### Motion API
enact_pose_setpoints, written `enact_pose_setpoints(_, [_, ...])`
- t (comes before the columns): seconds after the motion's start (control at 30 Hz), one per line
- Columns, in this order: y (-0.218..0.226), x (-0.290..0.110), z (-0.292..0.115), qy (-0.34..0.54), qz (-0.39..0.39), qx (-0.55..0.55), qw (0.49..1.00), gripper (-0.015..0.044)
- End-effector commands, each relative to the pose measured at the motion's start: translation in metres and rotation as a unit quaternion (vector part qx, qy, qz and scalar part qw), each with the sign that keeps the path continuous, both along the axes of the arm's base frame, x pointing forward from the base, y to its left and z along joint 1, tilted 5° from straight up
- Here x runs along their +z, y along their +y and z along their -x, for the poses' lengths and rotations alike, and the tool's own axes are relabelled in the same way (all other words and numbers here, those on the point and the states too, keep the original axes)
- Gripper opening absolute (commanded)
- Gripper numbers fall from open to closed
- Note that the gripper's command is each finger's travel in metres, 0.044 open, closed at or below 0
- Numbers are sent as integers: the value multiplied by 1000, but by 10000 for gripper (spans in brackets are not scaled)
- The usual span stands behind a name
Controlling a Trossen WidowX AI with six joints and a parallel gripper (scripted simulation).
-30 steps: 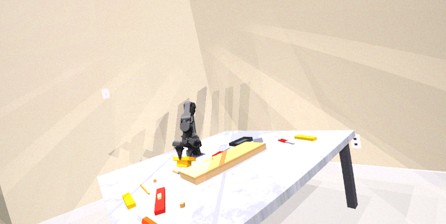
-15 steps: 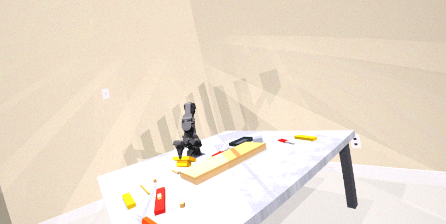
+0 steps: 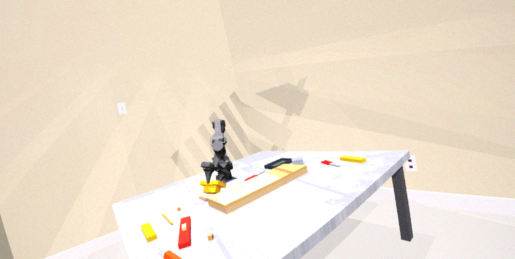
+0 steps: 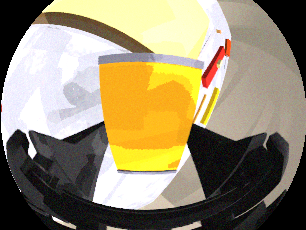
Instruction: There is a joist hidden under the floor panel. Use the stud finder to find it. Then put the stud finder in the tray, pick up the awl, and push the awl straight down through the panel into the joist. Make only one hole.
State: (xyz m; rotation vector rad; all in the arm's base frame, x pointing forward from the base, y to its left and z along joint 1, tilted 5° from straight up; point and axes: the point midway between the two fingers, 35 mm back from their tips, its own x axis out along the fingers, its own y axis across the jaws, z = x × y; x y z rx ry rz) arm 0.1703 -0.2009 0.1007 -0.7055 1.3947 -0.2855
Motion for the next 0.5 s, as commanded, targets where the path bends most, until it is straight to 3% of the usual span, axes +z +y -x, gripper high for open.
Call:
enact_pose_setpoints(0.0, [-2,4,-1,-10,19,-4,1000,0])
enact_pose_setpoints(0.47, [0,3,-1,-23,58,-7,998,0])
